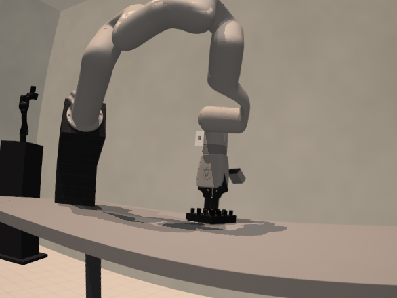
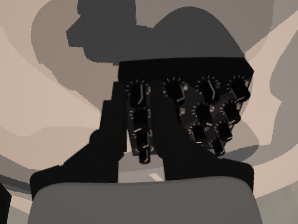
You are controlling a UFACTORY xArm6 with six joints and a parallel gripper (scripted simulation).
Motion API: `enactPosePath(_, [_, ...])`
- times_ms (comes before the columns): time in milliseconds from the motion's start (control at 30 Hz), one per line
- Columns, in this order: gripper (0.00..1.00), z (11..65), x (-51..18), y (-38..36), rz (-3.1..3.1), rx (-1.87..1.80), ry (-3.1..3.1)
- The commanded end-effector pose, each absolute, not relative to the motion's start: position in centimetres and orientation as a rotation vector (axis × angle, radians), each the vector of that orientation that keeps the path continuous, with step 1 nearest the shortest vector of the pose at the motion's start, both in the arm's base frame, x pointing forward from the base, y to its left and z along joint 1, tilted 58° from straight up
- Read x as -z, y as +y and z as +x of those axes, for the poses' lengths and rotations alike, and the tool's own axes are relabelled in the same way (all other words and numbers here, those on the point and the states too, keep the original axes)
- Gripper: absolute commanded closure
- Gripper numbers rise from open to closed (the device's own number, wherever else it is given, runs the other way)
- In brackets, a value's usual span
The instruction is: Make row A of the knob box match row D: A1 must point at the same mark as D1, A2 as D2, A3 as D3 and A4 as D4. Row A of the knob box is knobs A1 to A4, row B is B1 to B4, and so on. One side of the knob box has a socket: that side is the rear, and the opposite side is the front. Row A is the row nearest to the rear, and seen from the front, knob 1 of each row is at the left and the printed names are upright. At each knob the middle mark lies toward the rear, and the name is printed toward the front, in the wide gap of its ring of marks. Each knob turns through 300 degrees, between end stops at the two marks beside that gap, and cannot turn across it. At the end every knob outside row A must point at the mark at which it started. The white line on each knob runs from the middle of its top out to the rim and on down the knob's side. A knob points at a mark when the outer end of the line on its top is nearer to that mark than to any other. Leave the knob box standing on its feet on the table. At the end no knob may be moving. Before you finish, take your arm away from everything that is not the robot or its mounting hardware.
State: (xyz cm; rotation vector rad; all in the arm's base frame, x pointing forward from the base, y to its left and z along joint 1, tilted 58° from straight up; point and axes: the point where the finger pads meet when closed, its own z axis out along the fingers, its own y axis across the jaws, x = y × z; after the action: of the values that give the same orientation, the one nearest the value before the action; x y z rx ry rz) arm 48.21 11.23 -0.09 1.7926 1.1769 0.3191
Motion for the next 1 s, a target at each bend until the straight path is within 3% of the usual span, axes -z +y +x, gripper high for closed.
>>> enactPosePath(0, [0.81, 48.23, 0.04, 11.34, 1.792, -0.322, 1.178])
enactPosePath(233, [0.81, 48.23, 0.04, 11.34, 1.792, -0.322, 1.178])
enactPosePath(267, [0.92, 48.23, 0.04, 11.34, 1.792, -0.322, 1.178])
enactPosePath(967, [0.92, 48.23, 0.04, 11.34, 1.792, -0.322, 1.178])
